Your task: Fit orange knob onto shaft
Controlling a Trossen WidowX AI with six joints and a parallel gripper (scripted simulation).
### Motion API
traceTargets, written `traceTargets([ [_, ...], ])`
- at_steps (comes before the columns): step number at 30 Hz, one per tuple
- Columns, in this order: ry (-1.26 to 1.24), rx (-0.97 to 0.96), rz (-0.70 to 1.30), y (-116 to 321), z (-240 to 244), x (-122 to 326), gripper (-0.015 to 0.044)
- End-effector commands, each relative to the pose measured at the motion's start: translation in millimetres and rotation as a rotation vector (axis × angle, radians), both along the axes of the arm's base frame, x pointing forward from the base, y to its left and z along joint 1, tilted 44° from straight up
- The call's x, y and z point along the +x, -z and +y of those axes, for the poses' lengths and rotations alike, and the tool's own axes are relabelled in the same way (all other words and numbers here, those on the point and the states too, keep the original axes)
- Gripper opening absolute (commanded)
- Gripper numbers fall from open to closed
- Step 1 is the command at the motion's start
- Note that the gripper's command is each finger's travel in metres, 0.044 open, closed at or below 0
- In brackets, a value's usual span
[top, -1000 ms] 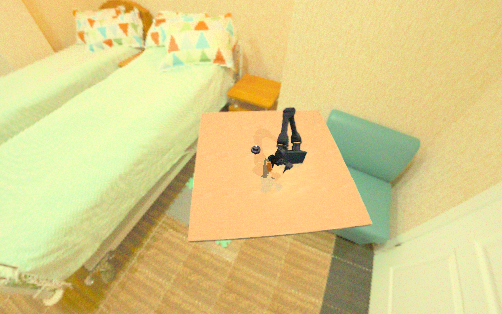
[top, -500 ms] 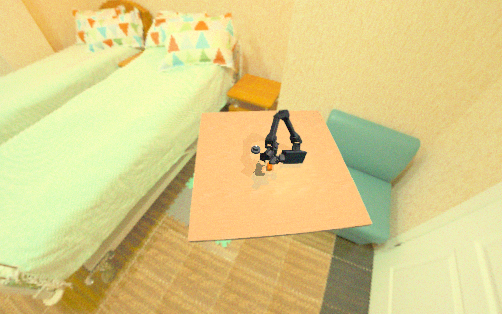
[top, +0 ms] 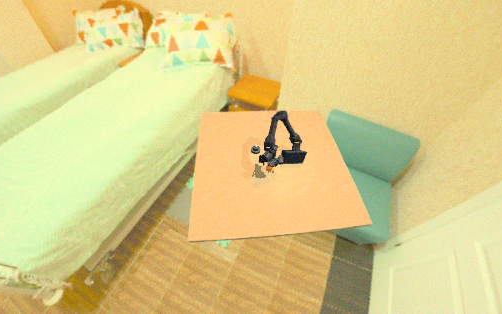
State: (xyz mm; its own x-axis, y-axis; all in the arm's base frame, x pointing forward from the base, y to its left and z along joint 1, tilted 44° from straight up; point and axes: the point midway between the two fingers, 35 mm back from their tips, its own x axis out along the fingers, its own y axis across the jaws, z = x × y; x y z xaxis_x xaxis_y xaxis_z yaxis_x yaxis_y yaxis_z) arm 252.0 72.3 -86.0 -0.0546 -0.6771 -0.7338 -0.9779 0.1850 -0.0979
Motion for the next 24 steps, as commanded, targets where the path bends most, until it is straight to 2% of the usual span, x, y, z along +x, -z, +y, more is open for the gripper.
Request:
traceTargets([
  [1, -0.002, -0.01, 0.011, 5.6, -6.7, -2.6, 0.044],
  [23, -0.002, -0.012, 0.011, 28.9, -31.0, -5.4, 0.044],
  [24, -0.002, -0.012, 0.011, 28.9, -31.0, -5.4, 0.0414],
])
